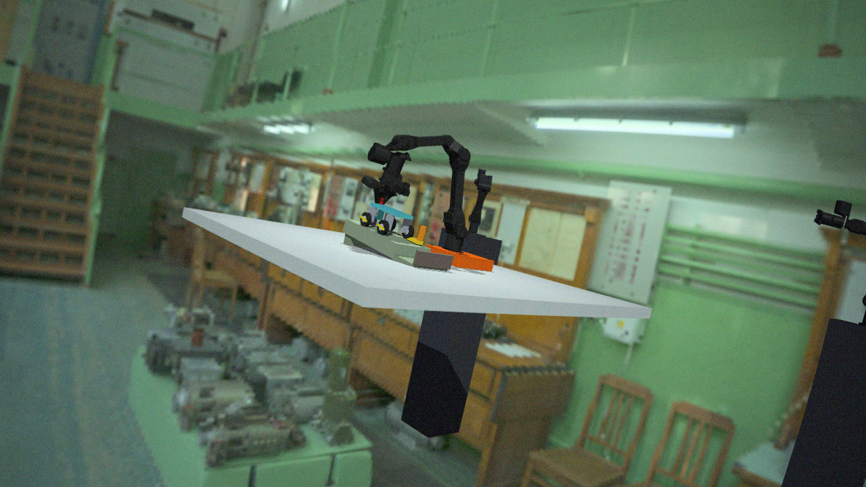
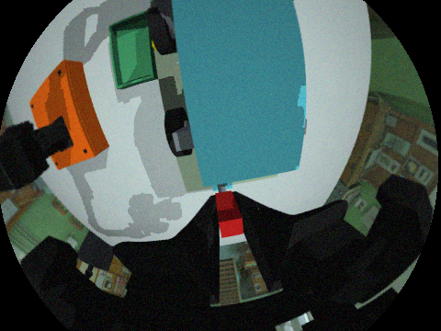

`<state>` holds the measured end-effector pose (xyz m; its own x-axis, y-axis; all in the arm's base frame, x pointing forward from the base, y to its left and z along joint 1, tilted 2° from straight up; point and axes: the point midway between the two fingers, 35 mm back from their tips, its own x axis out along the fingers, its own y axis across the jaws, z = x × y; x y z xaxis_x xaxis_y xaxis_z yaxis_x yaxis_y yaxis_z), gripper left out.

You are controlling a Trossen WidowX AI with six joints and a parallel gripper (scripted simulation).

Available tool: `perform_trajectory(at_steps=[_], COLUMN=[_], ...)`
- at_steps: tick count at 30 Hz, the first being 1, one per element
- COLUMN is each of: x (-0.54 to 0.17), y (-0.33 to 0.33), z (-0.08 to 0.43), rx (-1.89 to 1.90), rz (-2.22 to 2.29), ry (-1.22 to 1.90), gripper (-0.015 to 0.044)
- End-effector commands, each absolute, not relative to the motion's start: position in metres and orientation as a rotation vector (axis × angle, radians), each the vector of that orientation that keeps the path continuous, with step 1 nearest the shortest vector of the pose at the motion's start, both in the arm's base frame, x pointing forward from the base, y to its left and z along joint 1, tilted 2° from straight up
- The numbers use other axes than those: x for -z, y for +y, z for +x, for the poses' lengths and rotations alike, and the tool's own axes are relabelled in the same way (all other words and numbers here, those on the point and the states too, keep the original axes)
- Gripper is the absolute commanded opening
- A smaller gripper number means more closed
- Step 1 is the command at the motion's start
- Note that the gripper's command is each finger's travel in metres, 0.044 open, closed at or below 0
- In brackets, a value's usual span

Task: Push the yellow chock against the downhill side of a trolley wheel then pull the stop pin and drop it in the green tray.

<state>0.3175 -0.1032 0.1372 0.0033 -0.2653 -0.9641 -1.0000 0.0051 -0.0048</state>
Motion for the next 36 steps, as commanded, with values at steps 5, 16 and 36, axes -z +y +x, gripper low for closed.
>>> perform_trajectory(at_steps=[5, 16, 36], x=[-0.145, -0.152, -0.160], y=[-0.103, -0.102, -0.114], z=[0.318, 0.318, 0.318], rx=[-1.054, -1.054, -1.053], rz=[-1.404, -1.403, -1.404], ry=[1.407, 1.407, 1.408], gripper=[0.0000, 0.0000, 0.0000])
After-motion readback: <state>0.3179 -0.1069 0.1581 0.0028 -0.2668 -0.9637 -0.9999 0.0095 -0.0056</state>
